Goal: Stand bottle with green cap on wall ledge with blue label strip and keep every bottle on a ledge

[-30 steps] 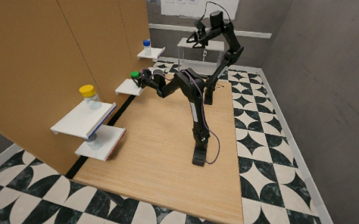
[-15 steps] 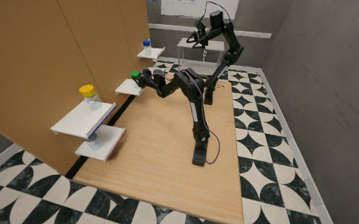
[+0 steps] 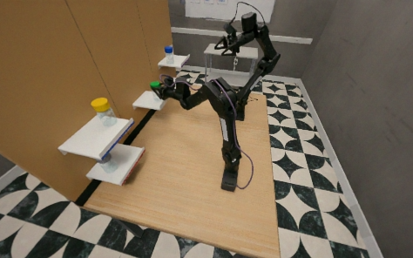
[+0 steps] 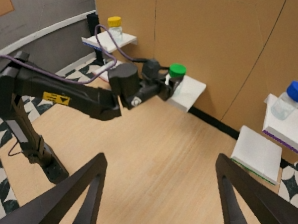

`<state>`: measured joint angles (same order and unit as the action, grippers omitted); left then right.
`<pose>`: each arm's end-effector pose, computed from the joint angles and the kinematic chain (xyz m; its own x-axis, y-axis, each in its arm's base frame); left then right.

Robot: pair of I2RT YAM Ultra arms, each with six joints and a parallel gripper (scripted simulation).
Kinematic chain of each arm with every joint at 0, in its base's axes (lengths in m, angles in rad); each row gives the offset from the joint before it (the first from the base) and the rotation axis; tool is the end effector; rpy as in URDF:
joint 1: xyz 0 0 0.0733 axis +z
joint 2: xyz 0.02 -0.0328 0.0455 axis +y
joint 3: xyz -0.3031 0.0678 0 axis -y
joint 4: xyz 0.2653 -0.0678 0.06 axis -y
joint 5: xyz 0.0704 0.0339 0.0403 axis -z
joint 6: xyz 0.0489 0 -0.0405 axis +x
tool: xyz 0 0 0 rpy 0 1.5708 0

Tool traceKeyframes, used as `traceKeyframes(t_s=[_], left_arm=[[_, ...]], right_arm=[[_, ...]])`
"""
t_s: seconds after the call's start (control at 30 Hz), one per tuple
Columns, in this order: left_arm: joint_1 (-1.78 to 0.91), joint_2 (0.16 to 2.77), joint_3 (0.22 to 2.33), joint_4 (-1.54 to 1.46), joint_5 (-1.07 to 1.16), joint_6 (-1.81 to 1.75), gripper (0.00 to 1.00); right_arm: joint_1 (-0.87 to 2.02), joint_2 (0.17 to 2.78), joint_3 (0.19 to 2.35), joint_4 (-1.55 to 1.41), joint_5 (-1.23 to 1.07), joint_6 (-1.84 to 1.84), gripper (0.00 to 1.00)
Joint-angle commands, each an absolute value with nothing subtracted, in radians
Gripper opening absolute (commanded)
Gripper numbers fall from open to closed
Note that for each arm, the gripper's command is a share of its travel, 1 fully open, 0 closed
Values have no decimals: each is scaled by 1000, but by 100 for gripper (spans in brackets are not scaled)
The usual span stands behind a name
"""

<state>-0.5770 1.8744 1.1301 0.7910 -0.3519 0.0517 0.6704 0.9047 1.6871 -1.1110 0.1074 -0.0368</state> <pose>0.3975 -0.2373 0.2777 0.0506 0.0249 -0.9984 0.2212 0.9746 0.0356 0.0740 0.0534 0.5481 -0.2329 -0.2314 -0.9446 -0.5472 0.8341 -0.0694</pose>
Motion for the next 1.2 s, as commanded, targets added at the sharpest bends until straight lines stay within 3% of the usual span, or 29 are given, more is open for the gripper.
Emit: traceKeyframes(t_s=[0.0, 0.47, 0.93, 1.17], left_arm=[[-577, 1778, 1231, 722, -352, 54, 50], [-556, 1756, 1343, 582, -273, 36, 50], [-96, 1529, 1221, 500, 400, -50, 50], [112, 1456, 1192, 487, 627, -100, 50]], right_arm=[[675, 919, 1703, -1122, 109, -28, 89], [675, 919, 1703, -1122, 109, -28, 89], [675, 919, 1703, -1122, 109, -28, 89], [675, 919, 1703, -1122, 109, -28, 89]])
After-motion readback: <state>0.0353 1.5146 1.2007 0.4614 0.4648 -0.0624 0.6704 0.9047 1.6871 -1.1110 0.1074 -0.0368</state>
